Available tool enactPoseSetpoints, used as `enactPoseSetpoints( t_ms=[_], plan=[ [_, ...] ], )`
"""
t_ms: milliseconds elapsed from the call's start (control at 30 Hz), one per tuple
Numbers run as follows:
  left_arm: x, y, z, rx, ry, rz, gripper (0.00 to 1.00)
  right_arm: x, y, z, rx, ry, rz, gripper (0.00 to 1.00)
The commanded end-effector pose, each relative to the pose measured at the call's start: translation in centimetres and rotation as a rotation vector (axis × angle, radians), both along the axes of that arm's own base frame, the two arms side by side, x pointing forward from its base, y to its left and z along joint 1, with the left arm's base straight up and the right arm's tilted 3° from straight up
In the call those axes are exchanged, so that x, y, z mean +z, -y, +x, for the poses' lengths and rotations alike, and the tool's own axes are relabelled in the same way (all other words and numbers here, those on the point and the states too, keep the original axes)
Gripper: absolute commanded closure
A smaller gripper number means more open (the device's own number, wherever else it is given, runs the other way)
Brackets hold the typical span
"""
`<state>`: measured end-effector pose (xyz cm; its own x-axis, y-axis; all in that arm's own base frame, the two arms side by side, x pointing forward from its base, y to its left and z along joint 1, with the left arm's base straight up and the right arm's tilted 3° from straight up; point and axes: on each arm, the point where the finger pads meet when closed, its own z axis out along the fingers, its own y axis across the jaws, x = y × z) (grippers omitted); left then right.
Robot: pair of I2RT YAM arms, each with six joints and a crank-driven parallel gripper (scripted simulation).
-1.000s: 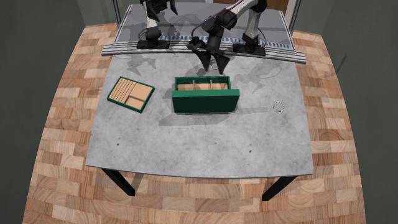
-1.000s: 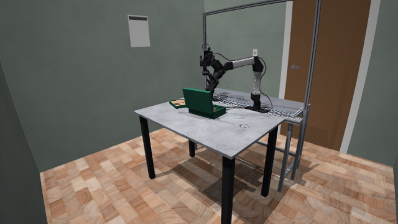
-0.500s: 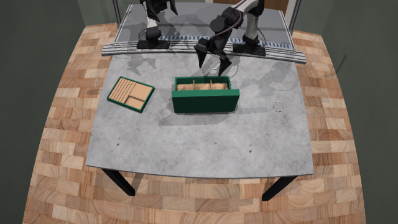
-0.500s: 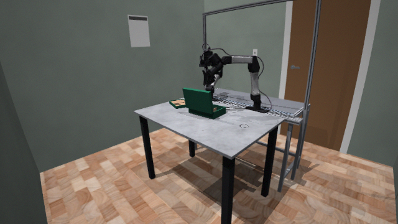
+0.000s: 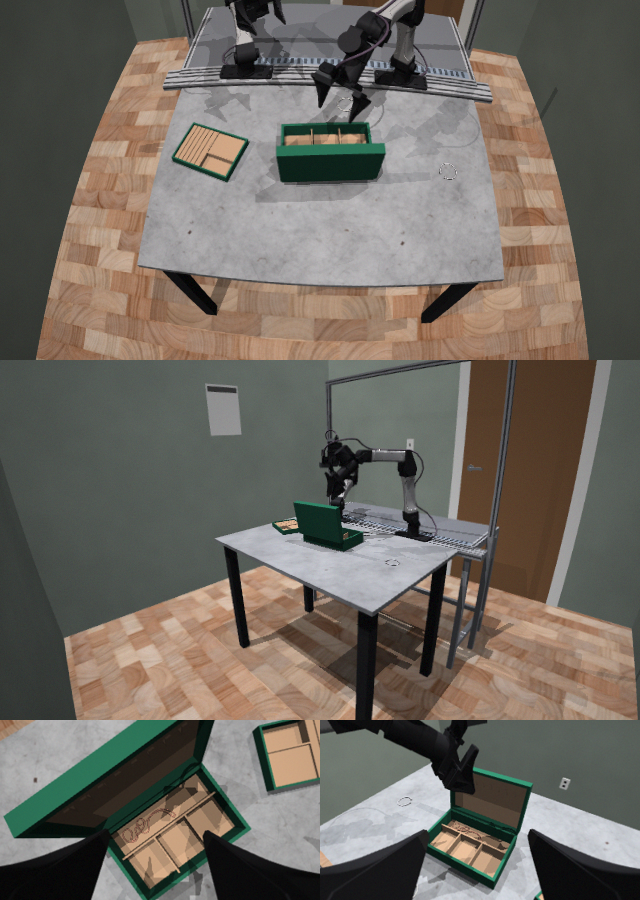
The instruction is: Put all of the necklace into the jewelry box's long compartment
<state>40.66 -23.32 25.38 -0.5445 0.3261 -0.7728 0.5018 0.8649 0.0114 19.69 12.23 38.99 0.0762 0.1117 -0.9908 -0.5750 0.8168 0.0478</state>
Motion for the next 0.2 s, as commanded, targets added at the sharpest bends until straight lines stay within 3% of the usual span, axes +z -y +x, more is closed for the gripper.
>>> enactPoseSetpoints(
  t_ms=[0,167],
  plan=[
    [0.34,0.13,0.24,0.002,-0.007,-0.009,0.00,0.65,-0.02,-0.15,0.001,0.017,0.005,0.00],
    [0.40,0.04,-0.14,-0.001,-0.007,-0.009,0.00,0.65,-0.02,-0.15,0.001,0.017,0.005,0.00]
  ],
)
